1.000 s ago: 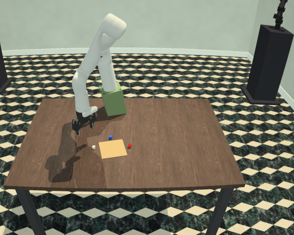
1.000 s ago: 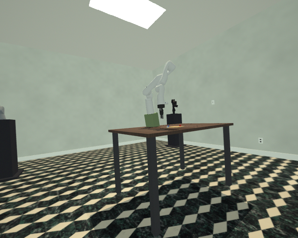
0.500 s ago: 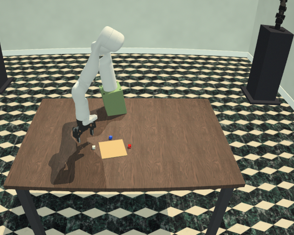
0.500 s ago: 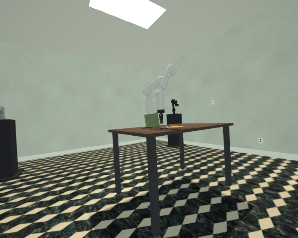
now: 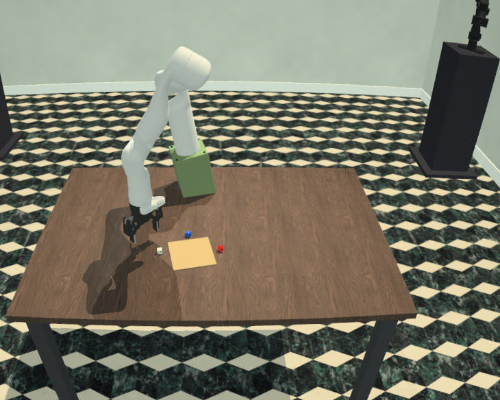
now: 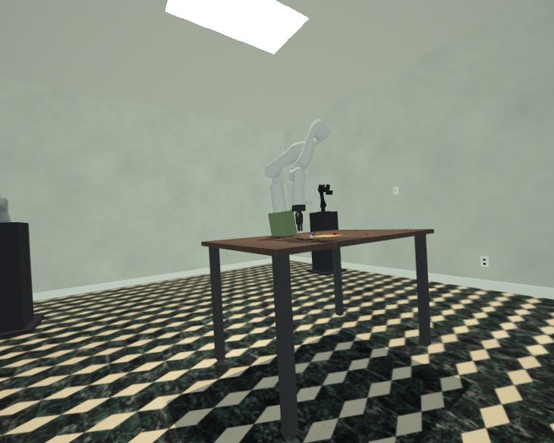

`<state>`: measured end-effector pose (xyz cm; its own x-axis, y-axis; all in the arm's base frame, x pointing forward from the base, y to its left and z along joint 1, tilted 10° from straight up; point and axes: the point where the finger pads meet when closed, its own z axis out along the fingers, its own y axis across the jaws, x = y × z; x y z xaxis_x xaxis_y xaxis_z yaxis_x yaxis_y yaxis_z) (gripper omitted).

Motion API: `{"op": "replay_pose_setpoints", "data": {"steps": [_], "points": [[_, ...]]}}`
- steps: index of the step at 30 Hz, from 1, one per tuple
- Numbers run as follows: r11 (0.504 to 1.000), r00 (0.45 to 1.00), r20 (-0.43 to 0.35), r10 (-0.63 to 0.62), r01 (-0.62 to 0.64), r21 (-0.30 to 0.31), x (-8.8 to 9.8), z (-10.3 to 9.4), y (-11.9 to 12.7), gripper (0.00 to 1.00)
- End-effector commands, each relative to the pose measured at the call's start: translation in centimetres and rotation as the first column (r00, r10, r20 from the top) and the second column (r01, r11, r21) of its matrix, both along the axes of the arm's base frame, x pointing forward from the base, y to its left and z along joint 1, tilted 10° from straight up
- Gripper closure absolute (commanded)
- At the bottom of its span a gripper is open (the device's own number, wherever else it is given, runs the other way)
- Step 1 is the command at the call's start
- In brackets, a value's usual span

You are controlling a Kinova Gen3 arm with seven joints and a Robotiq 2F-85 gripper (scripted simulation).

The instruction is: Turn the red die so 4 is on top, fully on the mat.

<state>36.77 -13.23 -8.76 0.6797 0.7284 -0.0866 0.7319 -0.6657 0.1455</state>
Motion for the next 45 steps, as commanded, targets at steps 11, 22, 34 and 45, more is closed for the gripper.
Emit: {"op": "replay_pose_setpoints", "data": {"steps": [11,22,34,45], "points": [[1.0,1.0,0.001,0.0,0.0,0.0,0.0,0.0,0.0,0.0],[1.0,1.0,0.001,0.0,0.0,0.0,0.0,0.0,0.0,0.0],[1.0,1.0,0.001,0.0,0.0,0.0,-0.5,-0.1,0.5,0.0],[1.0,1.0,0.001,0.0,0.0,0.0,-4.7,-0.9,4.4,0.0]]}}
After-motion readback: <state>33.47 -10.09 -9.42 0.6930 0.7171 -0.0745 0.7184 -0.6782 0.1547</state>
